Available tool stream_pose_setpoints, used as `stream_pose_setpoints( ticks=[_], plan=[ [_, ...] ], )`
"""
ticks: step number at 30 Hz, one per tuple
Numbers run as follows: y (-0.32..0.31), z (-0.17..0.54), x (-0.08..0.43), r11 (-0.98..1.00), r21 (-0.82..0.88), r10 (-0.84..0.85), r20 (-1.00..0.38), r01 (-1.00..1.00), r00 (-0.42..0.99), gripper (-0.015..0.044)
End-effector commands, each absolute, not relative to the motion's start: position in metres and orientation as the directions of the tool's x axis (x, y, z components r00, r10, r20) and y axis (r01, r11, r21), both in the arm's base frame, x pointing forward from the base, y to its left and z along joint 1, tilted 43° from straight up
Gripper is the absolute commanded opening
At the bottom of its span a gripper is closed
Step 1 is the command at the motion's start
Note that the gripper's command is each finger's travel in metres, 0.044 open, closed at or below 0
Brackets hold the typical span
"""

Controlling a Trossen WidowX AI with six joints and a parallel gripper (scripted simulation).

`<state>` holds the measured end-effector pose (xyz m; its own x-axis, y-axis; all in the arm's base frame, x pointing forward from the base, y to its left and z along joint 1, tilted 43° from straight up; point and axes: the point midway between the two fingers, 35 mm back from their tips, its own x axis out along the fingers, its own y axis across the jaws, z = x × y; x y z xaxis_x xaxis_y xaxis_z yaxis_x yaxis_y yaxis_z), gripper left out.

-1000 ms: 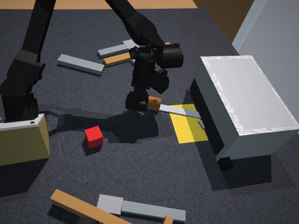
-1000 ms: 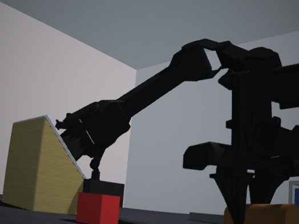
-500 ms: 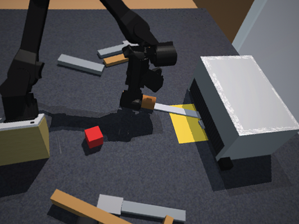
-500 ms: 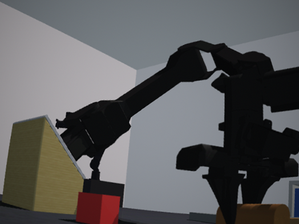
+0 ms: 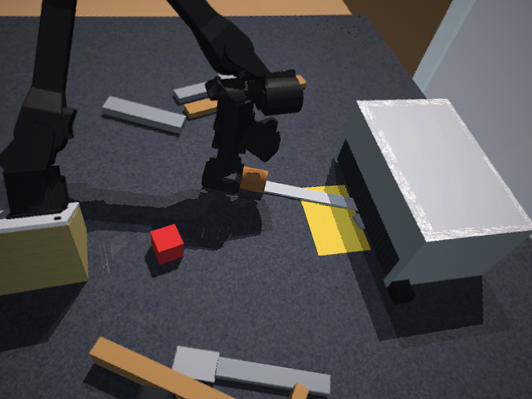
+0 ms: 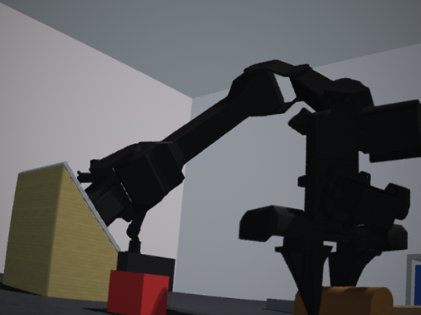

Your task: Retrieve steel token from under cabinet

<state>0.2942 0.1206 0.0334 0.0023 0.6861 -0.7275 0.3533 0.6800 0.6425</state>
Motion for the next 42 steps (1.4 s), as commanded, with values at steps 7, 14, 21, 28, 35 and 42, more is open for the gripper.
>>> stream_pose_setpoints(
  ticks=[7, 14, 21, 28, 35, 42],
  plan=[
    [0.125, 0.036, 0.280, 0.681, 0.641, 0.686, -0.728, 0.355, -0.001, 0.0000],
    [0.128, 0.039, 0.272, 0.681, 0.641, 0.686, -0.728, 0.356, -0.002, 0.0000],
    [0.130, 0.041, 0.265, 0.680, 0.641, 0.686, -0.728, 0.356, -0.002, 0.0000],
    [0.133, 0.044, 0.257, 0.680, 0.641, 0.686, -0.727, 0.356, -0.003, 0.0000],
    [0.136, 0.046, 0.250, 0.680, 0.641, 0.687, -0.727, 0.356, -0.003, 0.0000],
    [0.135, 0.047, 0.252, 0.680, 0.642, 0.687, -0.727, 0.355, 0.000, 0.0000]
  ],
)
